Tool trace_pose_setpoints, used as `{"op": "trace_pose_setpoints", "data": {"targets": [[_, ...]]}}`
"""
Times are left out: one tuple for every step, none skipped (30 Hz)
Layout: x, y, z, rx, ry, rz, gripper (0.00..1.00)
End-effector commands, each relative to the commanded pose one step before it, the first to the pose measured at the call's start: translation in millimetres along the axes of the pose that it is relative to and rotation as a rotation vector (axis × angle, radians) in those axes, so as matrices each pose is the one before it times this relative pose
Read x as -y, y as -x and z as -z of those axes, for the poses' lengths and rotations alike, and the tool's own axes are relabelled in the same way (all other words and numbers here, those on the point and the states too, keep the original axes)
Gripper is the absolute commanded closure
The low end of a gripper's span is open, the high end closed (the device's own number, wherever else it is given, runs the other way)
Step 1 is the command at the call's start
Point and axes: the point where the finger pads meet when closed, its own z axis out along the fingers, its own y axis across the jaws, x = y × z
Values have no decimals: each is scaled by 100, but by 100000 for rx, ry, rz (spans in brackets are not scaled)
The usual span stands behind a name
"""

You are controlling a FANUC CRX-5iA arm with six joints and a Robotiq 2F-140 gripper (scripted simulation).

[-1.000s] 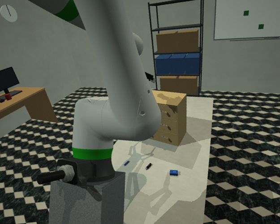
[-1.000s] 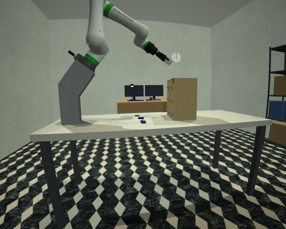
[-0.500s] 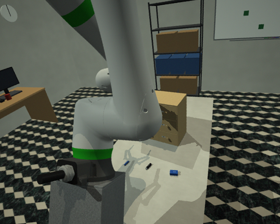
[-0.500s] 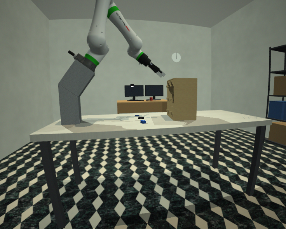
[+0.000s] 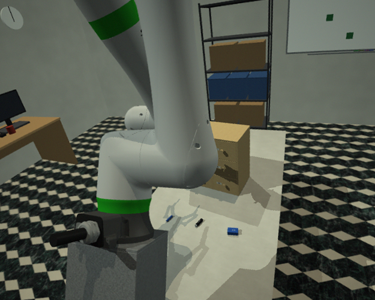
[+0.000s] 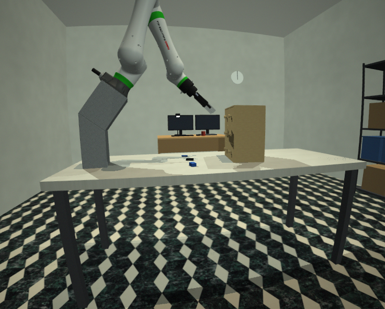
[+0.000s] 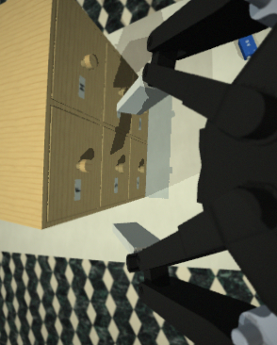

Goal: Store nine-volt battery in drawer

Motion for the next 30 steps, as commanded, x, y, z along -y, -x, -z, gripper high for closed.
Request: {"op": "trace_pose_setpoints", "data": {"targets": [[51,103,-24,-102,552,-1,80],[0,0,0,0,0,0,80],[0,0,0,0,0,0,80],[0,0,0,0,0,0,80],[0,0,0,0,0,0,80],[0,0,0,0,0,0,80],[0,0,0,0,0,0,80],[0,0,0,0,0,0,80],[0,0,0,0,0,0,80],[0,0,0,0,0,0,80],[0,0,0,0,0,0,80],[0,0,0,0,0,0,80],[0,0,0,0,0,0,80],[0,0,0,0,0,0,80],[0,0,0,0,0,0,80],[0,0,0,0,0,0,80],[0,0,-1,0,0,0,80],[0,-2,-5,0,-2,0,80],[-1,-4,-14,-1,-5,-1,80],[-1,-8,-26,-2,-8,-2,80],[-2,-12,-40,-2,-13,-3,80],[-3,-16,-56,-3,-18,-4,80],[0,0,0,0,0,0,80],[0,0,0,0,0,0,80],[-4,-21,-73,-4,-24,-6,80],[-5,-26,-91,-4,-29,-7,80],[-7,-30,-109,-5,-35,-8,80],[-7,-34,-119,-1,-6,-1,80],[-8,-38,-134,0,0,0,80],[-9,-42,-149,0,0,0,80]]}}
